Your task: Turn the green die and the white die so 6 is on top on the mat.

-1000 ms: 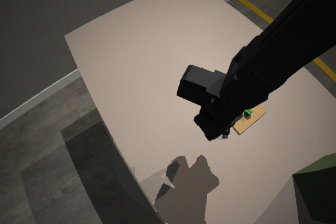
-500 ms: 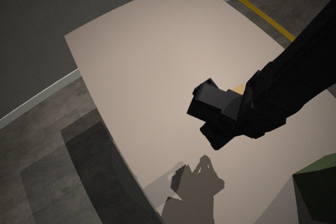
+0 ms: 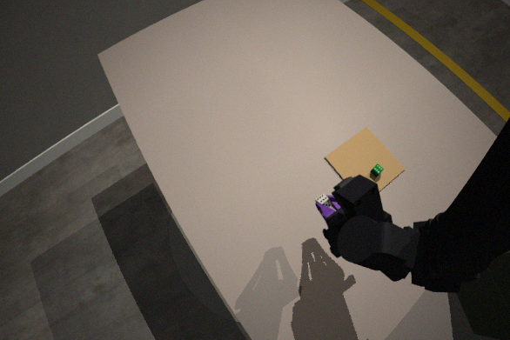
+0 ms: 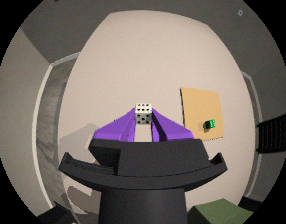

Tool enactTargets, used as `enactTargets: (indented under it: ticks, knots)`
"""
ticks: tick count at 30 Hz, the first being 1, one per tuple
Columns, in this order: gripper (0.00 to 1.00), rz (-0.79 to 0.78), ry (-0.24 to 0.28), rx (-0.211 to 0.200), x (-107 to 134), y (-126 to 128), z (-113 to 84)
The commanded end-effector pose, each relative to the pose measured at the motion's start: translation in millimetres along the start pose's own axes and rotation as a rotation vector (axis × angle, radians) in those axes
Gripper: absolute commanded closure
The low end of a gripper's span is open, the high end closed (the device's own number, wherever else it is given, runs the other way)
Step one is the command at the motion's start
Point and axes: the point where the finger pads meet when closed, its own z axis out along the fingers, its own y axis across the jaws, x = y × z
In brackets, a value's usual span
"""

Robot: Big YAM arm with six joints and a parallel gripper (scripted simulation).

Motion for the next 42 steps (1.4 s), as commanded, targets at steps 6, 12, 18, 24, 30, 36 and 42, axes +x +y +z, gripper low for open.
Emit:
enactTargets:
  ticks: [6, 12, 18, 24, 30, 36, 42]
  knots:
    - [0.86, -0.006, -0.219, -0.044, -9.2, 9.1, 1.7]
    - [0.86, -0.002, -0.232, -0.043, -12.7, 7.4, -0.8]
    - [0.86, -0.009, -0.222, -0.037, -5.3, 4.9, 3.0]
    - [0.86, 0.004, -0.229, -0.036, 1.0, 4.6, 13.4]
    - [0.86, 0.007, -0.228, -0.029, 16.4, 1.3, 28.9]
    - [0.86, 0.009, -0.228, -0.029, 28.2, 1.3, 38.8]
    - [0.86, 0.007, -0.227, -0.029, 41.9, 1.3, 50.1]
